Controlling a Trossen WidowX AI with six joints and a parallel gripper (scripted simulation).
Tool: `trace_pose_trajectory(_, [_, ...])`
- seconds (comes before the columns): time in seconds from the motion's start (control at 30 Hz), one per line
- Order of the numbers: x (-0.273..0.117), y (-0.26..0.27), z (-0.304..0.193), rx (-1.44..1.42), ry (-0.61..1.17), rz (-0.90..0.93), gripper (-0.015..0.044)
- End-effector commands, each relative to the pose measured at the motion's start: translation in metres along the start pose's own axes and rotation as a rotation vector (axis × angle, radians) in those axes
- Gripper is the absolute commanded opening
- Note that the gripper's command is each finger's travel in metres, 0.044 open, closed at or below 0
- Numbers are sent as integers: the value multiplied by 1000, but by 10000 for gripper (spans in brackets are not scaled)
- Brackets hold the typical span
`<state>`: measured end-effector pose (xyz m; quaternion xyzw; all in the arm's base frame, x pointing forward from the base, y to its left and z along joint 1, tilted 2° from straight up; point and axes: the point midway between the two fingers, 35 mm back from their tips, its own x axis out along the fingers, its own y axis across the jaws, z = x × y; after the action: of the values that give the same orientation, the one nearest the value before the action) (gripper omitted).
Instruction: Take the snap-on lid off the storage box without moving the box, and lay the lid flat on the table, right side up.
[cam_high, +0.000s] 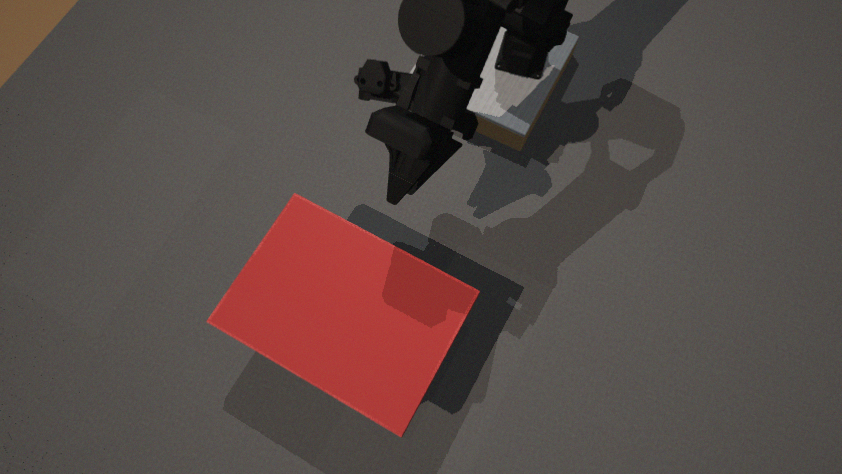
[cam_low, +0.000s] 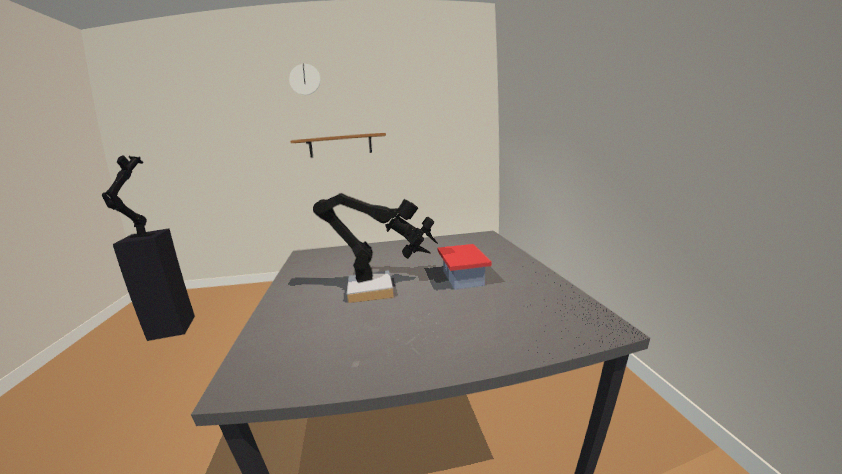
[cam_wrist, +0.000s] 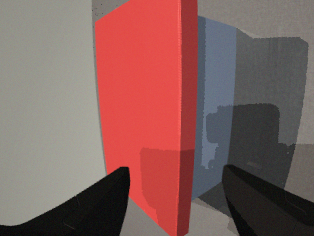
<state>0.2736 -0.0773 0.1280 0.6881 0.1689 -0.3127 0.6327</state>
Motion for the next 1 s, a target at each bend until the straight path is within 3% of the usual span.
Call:
trace_pose_trajectory(0.0, [7, -6, 0, 6, -2, -15, 235])
trace_pose_trajectory(0.97, [55, -5, 0, 5, -1, -13, 235])
